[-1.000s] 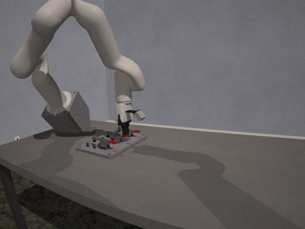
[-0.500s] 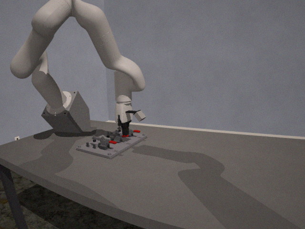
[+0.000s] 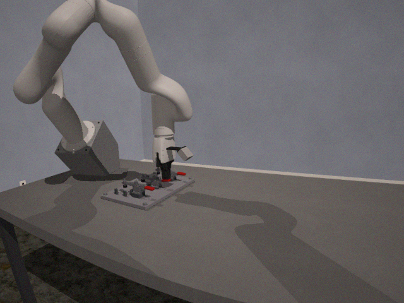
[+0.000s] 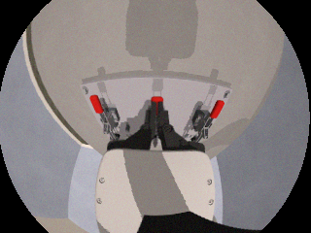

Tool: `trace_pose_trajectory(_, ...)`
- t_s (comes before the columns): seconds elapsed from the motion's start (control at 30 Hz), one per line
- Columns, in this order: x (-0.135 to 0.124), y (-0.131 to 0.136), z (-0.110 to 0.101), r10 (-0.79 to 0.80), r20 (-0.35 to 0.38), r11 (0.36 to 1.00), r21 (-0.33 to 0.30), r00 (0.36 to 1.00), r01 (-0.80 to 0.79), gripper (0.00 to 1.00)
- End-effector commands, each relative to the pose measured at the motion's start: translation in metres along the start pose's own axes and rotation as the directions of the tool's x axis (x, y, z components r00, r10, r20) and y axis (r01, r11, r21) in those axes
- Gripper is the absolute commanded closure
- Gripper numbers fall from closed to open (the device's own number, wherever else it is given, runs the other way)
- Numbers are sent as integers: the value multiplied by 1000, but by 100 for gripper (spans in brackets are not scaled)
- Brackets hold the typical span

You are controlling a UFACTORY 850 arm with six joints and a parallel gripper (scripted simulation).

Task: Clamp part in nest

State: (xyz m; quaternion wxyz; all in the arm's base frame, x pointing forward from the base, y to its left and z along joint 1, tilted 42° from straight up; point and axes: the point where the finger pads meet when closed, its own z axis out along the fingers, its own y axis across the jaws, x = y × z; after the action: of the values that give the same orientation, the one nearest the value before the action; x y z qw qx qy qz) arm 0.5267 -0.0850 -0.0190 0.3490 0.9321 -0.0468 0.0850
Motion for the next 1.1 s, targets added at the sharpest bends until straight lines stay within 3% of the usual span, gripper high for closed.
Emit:
trace_pose_trajectory(0.0, 1, 0, 0, 0, -1, 1000, 0, 1000, 0, 100)
trace_pose_trajectory(1.07, 1, 0, 2, 0, -1, 1000, 0, 1000, 0, 100)
